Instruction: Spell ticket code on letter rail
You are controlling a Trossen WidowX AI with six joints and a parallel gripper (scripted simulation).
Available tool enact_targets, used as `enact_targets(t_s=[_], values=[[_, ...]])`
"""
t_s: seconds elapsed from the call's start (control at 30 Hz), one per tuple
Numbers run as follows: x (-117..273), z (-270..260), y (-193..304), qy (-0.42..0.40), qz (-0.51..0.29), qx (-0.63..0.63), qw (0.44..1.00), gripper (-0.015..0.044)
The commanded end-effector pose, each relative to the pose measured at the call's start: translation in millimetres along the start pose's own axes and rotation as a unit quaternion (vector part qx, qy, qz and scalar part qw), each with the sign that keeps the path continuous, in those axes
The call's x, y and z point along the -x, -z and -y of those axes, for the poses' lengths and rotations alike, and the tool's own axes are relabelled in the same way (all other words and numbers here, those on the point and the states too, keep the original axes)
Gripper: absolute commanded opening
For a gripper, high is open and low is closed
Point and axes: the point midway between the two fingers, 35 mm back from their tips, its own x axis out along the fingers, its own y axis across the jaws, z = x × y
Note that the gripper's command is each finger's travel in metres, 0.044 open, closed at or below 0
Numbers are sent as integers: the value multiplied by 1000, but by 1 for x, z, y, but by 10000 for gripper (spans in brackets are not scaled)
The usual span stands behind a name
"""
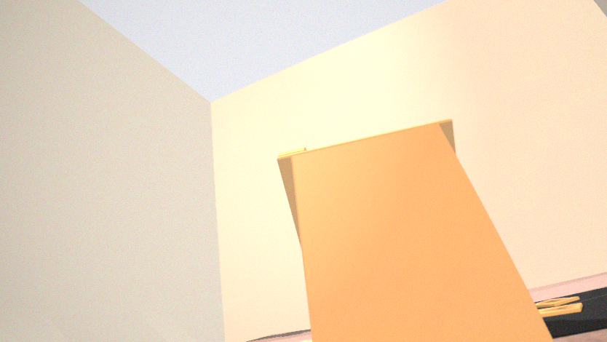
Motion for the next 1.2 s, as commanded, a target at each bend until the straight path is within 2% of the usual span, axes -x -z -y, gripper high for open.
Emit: enact_targets(t_s=[0.0,0.07,0.27,0.57,0.9,1.17], values=[[2,-1,-1,-1,5,2,1000,426],[23,-5,-12,-12,41,18,999,440],[121,-17,-50,-38,211,88,973,440],[281,-2,-65,-7,456,168,874,440],[446,57,-21,114,675,194,702,440],[541,129,53,258,776,162,551,440]])
